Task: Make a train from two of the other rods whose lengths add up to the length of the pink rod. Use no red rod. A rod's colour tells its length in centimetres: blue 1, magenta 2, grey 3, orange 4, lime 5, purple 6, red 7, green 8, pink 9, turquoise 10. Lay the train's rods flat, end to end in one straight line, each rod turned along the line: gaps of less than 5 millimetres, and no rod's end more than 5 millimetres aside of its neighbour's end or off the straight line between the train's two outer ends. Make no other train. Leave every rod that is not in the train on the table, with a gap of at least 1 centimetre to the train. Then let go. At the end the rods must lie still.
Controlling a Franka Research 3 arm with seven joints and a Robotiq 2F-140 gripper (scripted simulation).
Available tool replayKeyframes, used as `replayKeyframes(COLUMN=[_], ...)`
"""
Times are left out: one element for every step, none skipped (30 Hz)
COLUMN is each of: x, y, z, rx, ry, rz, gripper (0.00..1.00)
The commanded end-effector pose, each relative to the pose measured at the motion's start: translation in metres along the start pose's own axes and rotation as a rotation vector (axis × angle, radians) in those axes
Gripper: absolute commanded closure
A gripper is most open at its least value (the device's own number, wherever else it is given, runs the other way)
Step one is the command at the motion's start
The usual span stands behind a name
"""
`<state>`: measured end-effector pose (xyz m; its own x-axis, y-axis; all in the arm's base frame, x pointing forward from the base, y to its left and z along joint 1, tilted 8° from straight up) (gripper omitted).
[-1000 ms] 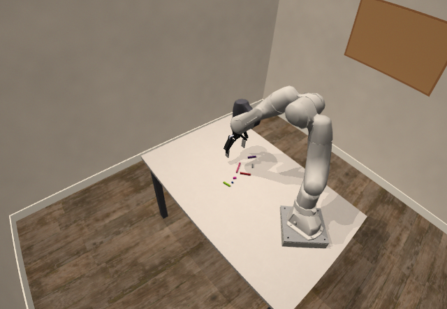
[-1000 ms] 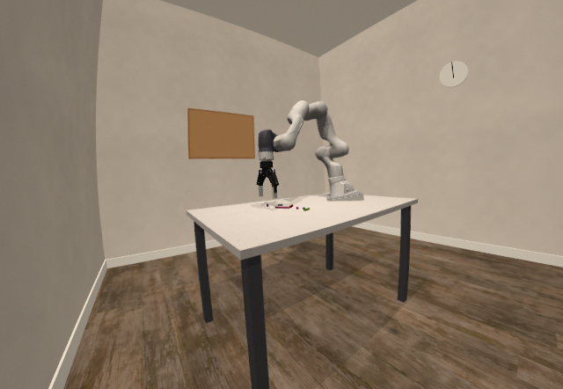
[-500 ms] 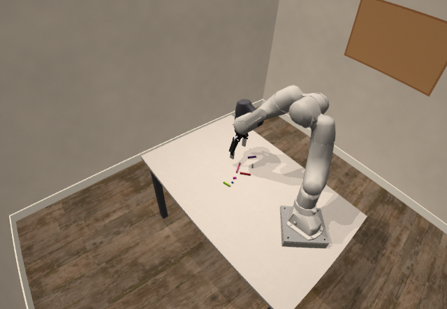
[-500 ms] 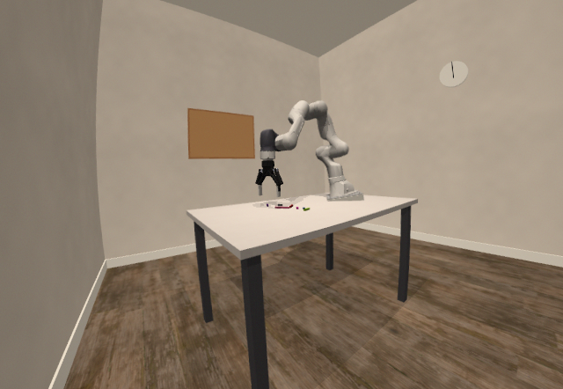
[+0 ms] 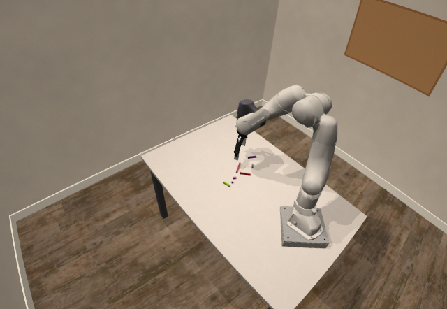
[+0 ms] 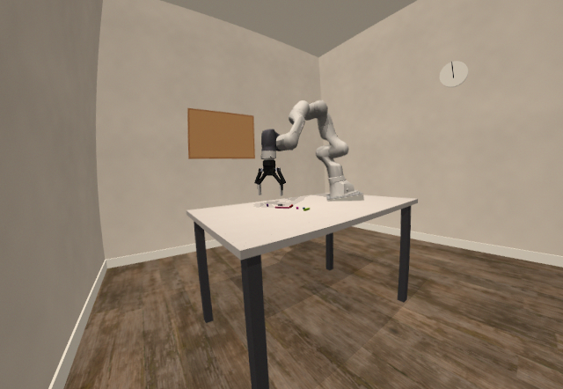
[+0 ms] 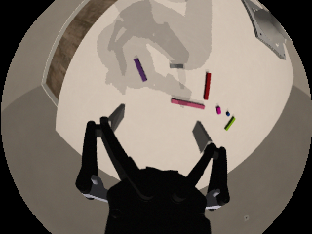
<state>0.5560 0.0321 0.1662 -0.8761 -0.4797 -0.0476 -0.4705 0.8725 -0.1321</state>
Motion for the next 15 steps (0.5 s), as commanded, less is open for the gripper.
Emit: replayKeyframes(x=[0.003,0.004,0.005,0.006,0.007,0.008,0.009,0.009,0.01,0.011,0.011,0.011,0.014,0.014,0.015], y=[-0.002,-0.002,-0.002,-0.002,-0.002,-0.002,-0.002,-0.003,-0.003,-0.003,-0.003,-0.003,-0.003,-0.003,-0.003], z=[-0.001,-0.001,-0.002,-0.002,-0.002,-0.002,-0.002,-0.002,-0.003,-0.003,-0.003,-0.003,-0.003,-0.003,-0.004], rx=[-0.011,-0.011,-0.011,-0.011,-0.011,-0.011,-0.011,-0.011,-0.011,-0.011,-0.011,-0.011,-0.011,-0.011,-0.011], ry=[-0.007,-0.007,-0.007,-0.007,-0.007,-0.007,-0.008,-0.008,-0.008,-0.008,-0.008,-0.008,-0.008,-0.008,-0.008], rz=[-0.167,-0.182,-0.197,-0.213,-0.228,-0.243,-0.258,-0.273,-0.288,-0.304,-0.304,-0.304,-0.345,-0.36,-0.375], gripper=[0.0,0.0,0.0,0.0,0.0,0.0,0.0,0.0,0.0,0.0,0.0,0.0,0.0,0.0,0.0])
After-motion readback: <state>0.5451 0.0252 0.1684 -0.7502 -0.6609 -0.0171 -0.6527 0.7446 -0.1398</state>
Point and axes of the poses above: the point where the finger pads meet when closed, its own z axis out along the fingers, its own y axis across the jaws, x = y × z, the point moved 5 cm from there along -z, back along the fingers, and after that the axes turned 8 degrees about z, right-handed, at the moved point
